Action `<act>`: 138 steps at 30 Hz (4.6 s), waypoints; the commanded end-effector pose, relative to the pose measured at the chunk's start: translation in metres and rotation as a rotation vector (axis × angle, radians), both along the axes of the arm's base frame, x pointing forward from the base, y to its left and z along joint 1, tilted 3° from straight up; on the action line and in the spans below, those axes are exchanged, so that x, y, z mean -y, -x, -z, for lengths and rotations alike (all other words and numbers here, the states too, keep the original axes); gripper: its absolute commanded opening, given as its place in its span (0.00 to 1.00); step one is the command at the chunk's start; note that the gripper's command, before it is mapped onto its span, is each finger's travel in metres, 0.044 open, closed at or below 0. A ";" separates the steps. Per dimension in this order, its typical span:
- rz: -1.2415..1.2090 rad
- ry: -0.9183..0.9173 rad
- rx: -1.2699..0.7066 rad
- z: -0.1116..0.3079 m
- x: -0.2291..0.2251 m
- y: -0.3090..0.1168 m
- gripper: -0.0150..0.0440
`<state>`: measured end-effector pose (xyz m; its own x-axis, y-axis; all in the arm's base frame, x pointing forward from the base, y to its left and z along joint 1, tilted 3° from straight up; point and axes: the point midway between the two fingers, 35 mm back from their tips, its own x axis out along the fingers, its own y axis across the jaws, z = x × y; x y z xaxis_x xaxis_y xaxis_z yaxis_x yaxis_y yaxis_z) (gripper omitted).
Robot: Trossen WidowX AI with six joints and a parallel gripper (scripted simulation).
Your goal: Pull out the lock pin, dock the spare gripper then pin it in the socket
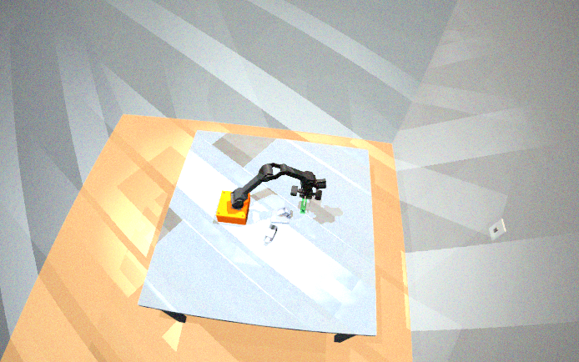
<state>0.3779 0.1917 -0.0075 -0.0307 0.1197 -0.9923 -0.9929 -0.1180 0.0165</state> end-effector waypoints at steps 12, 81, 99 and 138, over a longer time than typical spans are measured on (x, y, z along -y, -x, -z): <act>-0.004 0.006 -0.006 -0.008 0.034 -0.003 0.25; -0.004 -0.007 0.022 0.035 0.035 -0.002 0.25; -0.004 -0.007 0.022 0.035 0.035 -0.002 0.25; 0.001 -0.006 0.021 0.011 0.035 -0.001 1.00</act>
<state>0.3785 0.1561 -0.0267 -0.0103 0.1258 -0.9920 -0.9931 -0.1172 -0.0046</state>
